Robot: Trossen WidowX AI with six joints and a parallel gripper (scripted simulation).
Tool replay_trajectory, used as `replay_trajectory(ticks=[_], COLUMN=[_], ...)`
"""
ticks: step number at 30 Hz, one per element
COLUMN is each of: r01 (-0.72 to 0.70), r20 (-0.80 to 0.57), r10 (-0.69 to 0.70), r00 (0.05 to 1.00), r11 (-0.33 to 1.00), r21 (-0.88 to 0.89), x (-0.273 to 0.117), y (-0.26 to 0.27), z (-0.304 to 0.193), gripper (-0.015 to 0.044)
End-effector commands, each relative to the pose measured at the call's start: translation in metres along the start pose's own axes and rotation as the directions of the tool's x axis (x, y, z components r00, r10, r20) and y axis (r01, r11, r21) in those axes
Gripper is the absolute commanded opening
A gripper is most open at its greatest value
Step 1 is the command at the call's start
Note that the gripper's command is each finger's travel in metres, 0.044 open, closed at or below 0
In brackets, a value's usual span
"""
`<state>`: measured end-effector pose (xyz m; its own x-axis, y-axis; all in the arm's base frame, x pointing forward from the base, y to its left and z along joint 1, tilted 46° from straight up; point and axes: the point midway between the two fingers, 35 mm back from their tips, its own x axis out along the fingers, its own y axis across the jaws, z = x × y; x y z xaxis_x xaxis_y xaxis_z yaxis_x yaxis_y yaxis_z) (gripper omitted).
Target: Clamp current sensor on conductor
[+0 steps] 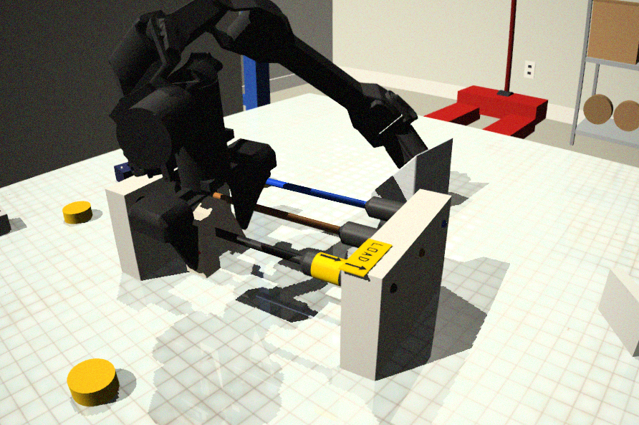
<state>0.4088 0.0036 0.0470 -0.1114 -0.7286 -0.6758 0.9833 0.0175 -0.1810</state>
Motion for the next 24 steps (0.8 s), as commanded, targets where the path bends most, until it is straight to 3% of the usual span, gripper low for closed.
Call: replay_trajectory(ticks=[1,22,24], r01=[0.000,0.000,0.000], r20=[0.000,0.000,0.000], r10=[0.000,0.000,0.000], r00=[1.000,1.000,1.000], r11=[1.000,1.000,1.000], r21=[0.000,0.000,0.000], x=[0.0000,0.0000,0.0000], y=[0.0001,0.0001,0.0001], z=[0.0000,0.0000,0.0000], gripper=[0.0425,0.0285,0.0233])
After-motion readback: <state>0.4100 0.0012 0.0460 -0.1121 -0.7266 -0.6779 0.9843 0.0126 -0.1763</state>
